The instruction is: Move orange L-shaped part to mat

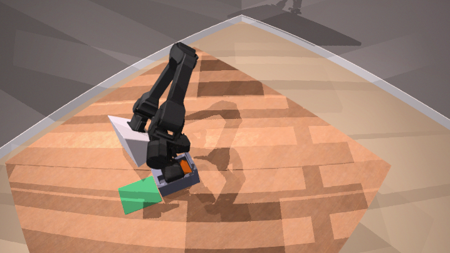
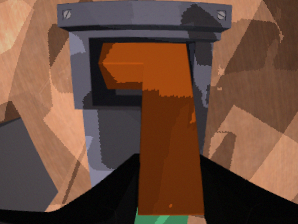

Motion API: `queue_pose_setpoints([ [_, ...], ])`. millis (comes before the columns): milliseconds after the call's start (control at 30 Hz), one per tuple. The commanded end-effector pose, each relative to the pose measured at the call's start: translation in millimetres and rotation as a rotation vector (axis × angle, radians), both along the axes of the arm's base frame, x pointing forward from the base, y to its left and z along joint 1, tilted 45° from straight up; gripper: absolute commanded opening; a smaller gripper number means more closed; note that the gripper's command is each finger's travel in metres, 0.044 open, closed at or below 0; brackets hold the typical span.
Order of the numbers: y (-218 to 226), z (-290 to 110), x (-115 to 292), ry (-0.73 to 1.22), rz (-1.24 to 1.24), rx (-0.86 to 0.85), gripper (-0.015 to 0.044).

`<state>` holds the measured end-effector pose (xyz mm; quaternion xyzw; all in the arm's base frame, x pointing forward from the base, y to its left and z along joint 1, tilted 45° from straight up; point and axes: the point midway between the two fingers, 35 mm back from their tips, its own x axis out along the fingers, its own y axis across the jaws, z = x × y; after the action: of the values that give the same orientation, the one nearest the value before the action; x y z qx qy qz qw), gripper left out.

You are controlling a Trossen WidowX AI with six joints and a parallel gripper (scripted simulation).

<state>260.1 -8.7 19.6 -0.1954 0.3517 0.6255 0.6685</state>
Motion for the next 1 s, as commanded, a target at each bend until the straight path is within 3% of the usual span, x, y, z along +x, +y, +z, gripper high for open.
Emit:
queue_pose_setpoints([
  [0,-4.6,5.4,1.9,-0.006,0.002,-0.002,0.0],
  [967,-36.1,37.2,2.9,-0.004,0.002,-0.002,0.0],
])
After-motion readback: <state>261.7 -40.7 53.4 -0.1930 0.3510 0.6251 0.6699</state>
